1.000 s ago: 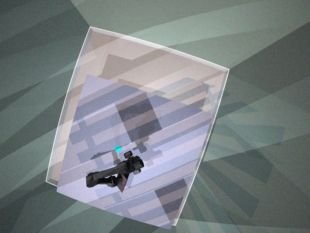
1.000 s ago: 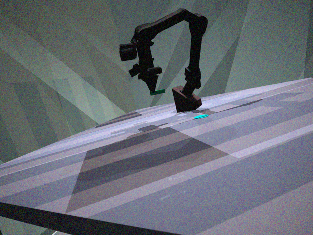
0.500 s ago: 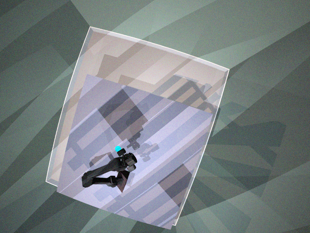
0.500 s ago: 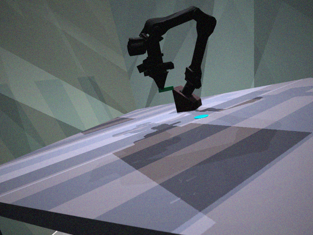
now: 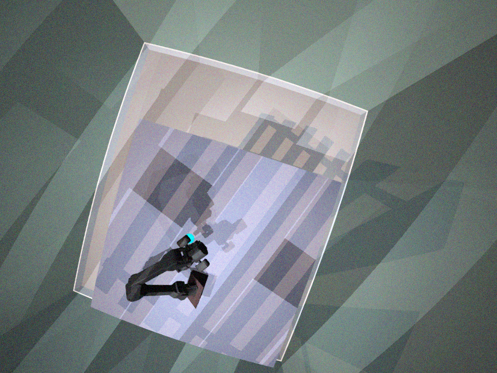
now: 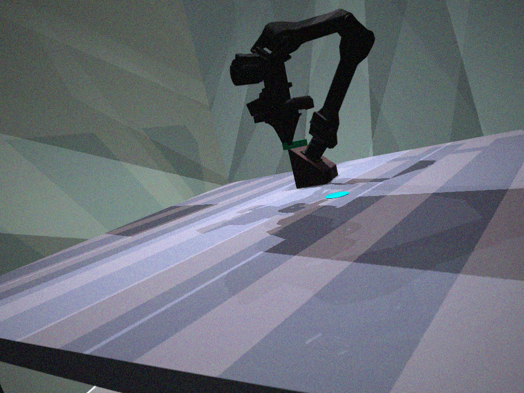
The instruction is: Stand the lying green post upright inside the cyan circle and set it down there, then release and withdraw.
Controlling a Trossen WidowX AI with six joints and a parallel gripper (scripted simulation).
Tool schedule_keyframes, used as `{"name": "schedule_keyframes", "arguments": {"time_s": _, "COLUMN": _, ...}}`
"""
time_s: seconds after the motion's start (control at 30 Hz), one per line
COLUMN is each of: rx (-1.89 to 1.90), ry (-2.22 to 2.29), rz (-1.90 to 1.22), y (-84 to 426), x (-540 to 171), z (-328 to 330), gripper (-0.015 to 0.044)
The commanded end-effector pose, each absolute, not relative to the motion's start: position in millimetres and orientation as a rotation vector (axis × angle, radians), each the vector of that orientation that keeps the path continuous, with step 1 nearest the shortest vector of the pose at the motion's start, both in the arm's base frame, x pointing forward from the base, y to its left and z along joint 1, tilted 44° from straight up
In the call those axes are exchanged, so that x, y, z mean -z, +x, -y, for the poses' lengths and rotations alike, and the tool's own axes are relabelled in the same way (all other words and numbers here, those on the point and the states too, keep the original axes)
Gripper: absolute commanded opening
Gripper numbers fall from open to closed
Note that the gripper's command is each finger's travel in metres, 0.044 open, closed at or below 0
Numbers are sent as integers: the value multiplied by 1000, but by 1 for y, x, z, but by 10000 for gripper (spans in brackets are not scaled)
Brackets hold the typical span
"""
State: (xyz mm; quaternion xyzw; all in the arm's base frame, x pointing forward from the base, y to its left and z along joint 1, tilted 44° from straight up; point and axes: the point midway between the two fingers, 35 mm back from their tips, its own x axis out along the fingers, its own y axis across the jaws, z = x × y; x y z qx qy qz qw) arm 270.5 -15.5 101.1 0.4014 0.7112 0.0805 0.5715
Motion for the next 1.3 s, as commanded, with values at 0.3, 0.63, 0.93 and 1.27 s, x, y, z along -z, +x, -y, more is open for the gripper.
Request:
{"name": "schedule_keyframes", "arguments": {"time_s": 0.3, "rx": -281, "ry": 883, "rz": -1653, "y": 258, "x": -130, "z": -17, "gripper": 23}}
{"name": "schedule_keyframes", "arguments": {"time_s": 0.63, "rx": -347, "ry": 837, "rz": -1636, "y": 246, "x": -151, "z": -39, "gripper": 23}}
{"name": "schedule_keyframes", "arguments": {"time_s": 0.93, "rx": -375, "ry": 812, "rz": -1630, "y": 239, "x": -160, "z": -49, "gripper": 23}}
{"name": "schedule_keyframes", "arguments": {"time_s": 1.27, "rx": -334, "ry": 747, "rz": -1641, "y": 233, "x": -153, "z": -52, "gripper": 23}}
